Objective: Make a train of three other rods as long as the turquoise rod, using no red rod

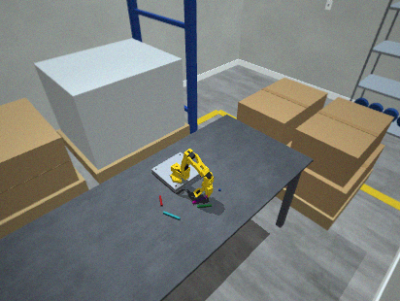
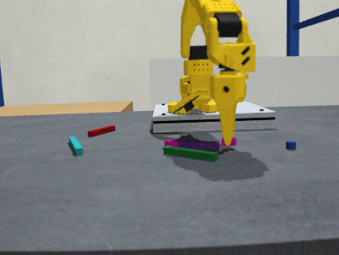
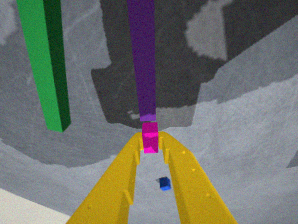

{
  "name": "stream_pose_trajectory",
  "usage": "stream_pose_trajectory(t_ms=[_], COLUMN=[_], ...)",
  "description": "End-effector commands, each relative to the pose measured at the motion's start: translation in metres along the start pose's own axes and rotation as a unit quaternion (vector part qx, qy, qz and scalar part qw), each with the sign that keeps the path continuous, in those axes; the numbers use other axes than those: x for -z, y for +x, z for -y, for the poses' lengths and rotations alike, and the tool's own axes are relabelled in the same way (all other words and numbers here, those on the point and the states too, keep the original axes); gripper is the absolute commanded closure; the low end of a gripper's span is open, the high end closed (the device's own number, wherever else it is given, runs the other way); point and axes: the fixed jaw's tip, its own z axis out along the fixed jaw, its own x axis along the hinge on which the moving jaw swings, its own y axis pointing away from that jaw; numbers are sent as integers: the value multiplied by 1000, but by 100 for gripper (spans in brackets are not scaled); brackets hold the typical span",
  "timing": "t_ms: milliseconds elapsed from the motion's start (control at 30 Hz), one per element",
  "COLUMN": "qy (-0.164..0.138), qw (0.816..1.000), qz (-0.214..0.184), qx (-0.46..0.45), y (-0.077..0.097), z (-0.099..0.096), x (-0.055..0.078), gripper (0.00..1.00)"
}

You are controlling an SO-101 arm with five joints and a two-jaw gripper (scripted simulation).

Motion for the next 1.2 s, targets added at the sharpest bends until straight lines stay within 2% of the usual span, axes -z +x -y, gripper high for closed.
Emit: stream_pose_trajectory(t_ms=[0, 1167], qy=[5, 4], qw=[1000, 1000], qz=[2, 1], qx=[-6, -7], y=[-1, -2], z=[1, 0], x=[-4, -7], gripper=[100, 100])
